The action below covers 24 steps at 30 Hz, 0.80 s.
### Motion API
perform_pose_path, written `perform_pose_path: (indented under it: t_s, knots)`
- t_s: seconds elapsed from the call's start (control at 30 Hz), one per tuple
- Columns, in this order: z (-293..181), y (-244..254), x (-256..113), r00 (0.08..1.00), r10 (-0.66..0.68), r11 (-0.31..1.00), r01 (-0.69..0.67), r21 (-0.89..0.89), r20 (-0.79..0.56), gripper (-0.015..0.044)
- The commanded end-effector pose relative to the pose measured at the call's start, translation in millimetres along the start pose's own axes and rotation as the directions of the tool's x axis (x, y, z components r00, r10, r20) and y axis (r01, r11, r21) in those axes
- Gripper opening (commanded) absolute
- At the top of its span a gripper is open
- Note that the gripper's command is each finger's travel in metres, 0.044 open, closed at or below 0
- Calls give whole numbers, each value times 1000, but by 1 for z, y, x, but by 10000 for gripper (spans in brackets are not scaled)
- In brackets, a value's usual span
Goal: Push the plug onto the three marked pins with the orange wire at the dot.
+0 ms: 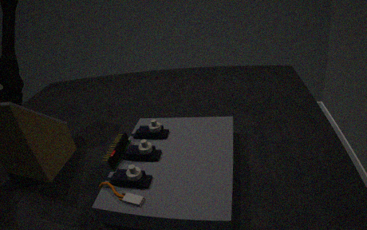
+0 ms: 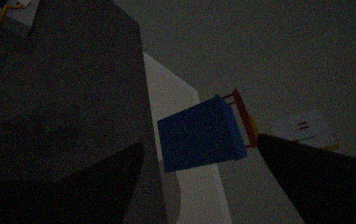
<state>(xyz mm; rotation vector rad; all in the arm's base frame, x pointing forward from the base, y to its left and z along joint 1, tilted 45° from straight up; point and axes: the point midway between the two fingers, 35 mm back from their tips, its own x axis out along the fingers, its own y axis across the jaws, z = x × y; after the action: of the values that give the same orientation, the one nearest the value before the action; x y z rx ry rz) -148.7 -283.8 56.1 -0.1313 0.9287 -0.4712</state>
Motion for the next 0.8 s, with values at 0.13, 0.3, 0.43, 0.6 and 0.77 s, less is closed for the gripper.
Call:
perform_pose_path:
  t_s: [0.13,0.3,0.43,0.6,0.77]
  knots:
    - [3,0,2,1000,4,1000,-4,-9,-7,269]
    - [12,-2,7,1000,14,1000,-14,-23,-8,137]
    - [22,-3,12,999,31,999,-31,-39,-13,115]
    - [37,-7,22,999,45,997,-47,-58,-29,115]
    - [62,-10,35,997,61,995,-64,-76,-42,115]
